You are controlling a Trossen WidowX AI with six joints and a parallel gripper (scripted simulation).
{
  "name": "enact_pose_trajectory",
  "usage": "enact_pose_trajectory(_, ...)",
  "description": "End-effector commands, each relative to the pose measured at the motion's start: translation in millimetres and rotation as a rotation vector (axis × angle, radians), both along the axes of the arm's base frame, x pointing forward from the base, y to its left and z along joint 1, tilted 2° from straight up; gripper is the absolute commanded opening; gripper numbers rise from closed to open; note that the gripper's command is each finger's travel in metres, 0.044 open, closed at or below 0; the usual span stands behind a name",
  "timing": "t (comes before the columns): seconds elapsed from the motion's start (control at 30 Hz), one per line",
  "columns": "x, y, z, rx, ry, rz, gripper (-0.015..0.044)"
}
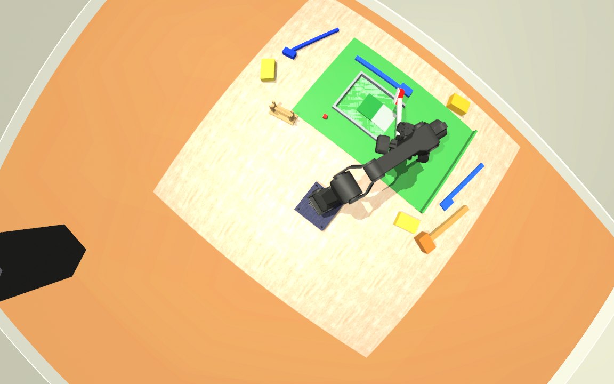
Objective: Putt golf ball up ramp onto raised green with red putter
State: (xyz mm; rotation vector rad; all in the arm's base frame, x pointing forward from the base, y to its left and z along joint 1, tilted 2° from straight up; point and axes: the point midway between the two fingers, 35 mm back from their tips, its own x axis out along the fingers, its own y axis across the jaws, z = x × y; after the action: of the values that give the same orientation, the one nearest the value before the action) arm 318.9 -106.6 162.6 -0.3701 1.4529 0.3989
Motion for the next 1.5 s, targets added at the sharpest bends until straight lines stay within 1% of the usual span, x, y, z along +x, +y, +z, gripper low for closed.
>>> enact_pose_trajectory(0.0, -10.0, -28.5, -2.8, -0.005, 0.008, -0.092, 0.0000)
enact_pose_trajectory(0.67, -71.9, -126.1, -8.0, 0.007, 0.043, -0.466, 0.0000)
enact_pose_trajectory(0.9, -74.2, -128.8, -9.8, 0.008, 0.044, -0.479, 0.0000)
enact_pose_trajectory(1.27, -72.8, -128.2, -45.5, 0.008, 0.044, -0.479, 0.0000)
enact_pose_trajectory(1.47, -72.7, -128.1, -49.6, 0.008, 0.044, -0.479, 0.0000)
